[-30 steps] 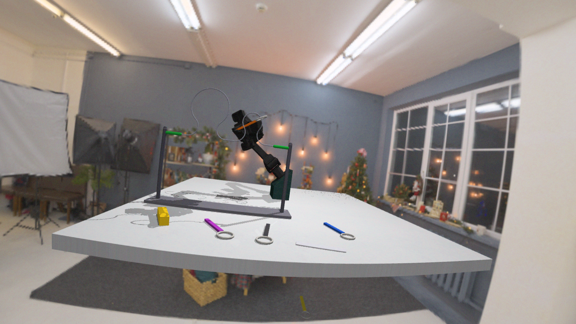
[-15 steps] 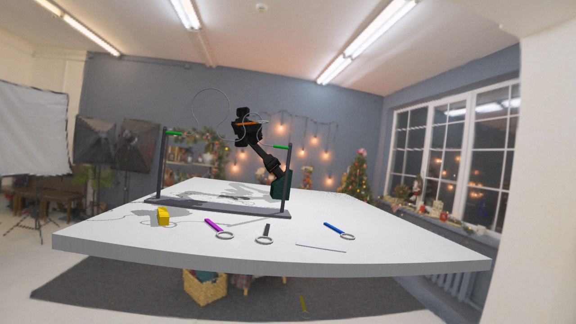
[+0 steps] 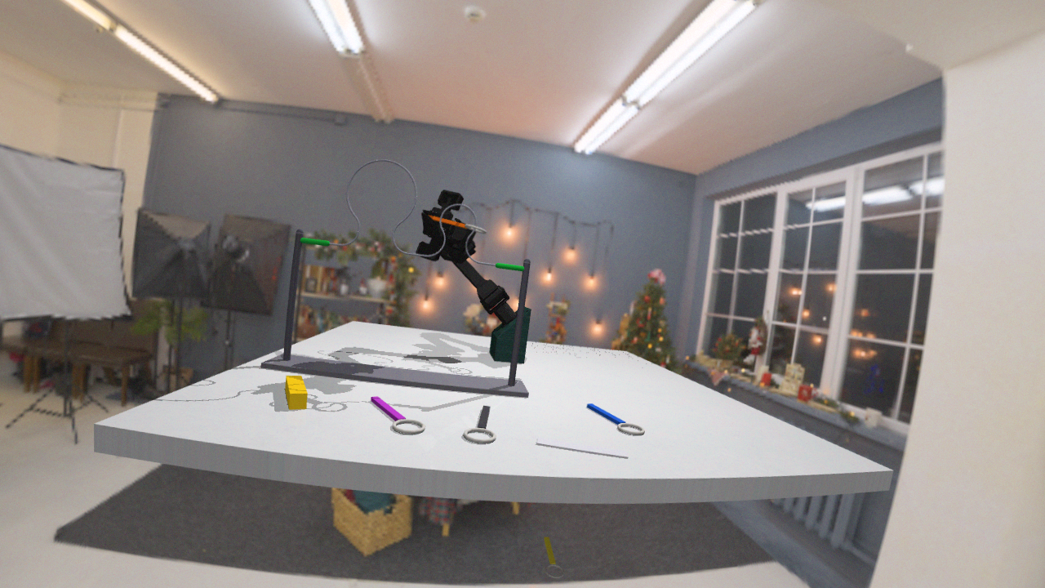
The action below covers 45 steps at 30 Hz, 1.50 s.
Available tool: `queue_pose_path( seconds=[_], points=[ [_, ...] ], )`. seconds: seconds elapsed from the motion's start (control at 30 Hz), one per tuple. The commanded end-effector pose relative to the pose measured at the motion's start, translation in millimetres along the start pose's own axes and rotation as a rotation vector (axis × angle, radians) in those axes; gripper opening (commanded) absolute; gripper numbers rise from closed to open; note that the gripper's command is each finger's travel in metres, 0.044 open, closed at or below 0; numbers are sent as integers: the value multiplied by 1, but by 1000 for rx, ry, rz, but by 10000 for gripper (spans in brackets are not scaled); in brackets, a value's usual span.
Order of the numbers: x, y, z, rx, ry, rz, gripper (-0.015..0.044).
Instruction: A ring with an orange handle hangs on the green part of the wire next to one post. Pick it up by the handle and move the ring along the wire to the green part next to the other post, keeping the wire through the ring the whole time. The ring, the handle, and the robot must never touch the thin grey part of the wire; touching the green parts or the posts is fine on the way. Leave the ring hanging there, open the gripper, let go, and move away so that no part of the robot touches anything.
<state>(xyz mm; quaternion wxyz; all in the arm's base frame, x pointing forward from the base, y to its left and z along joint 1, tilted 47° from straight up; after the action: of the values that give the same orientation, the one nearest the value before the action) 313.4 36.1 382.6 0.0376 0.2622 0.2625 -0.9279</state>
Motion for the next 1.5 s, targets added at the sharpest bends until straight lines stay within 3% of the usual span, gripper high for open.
queue_pose_path(
  seconds=[0.0,0.63,1.47],
  points=[
    [-1,-5,2,70,-3,43,-150],
    [-2,5,6,147,-9,86,-150],
    [10,77,0,-283,45,-152,-150]
  ],
)
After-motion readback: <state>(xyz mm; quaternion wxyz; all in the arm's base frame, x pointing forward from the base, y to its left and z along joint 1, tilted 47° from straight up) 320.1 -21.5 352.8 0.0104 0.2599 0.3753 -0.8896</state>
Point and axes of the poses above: the point midway between the two fingers, 35 mm back from their tips, its own x axis back along the fingers, its own y axis across the jaws, z = x × y, the point moved 3 cm from there along x, back along the fingers, and after that the axes turned 1 degree about x, right-handed, at the moved point
